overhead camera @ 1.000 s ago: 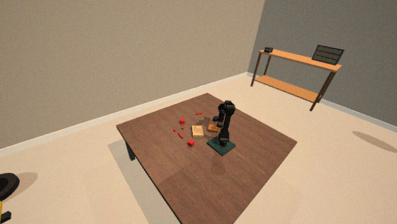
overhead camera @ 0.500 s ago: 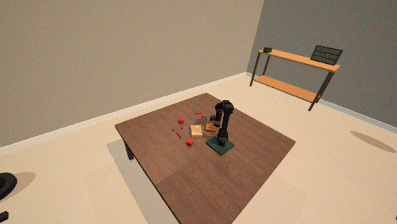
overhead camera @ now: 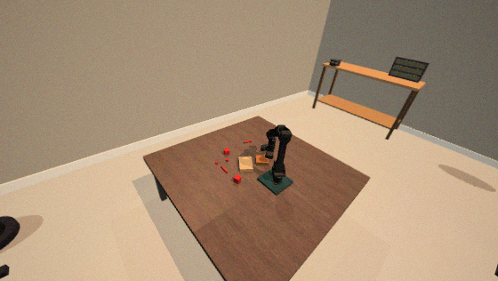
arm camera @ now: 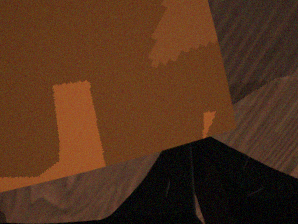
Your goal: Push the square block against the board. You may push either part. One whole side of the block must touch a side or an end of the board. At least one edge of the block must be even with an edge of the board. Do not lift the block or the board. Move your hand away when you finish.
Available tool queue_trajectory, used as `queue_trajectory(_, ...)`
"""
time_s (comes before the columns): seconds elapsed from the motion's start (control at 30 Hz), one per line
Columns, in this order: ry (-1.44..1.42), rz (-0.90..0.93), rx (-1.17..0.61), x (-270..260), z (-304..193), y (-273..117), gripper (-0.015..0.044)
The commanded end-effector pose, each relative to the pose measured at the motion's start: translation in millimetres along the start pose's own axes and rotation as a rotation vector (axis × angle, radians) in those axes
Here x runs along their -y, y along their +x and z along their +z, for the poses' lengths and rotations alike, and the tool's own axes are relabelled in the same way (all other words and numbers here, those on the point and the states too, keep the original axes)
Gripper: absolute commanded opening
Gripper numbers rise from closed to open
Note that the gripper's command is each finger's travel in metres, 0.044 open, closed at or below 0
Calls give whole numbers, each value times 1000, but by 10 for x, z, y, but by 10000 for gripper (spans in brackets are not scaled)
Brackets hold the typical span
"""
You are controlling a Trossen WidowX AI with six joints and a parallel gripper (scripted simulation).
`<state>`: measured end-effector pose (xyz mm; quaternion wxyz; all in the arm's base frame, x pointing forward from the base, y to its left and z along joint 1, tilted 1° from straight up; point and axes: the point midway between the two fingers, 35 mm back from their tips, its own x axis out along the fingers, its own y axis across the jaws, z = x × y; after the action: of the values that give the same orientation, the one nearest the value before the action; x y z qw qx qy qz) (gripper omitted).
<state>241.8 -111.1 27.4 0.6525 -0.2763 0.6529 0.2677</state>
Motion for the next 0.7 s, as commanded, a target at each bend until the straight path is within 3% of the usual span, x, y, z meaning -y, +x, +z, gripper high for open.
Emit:
queue_trajectory(0.0,3,3,5,-7,56,3,0)
queue_trajectory(0.67,3,3,4,1,-62,4,0)
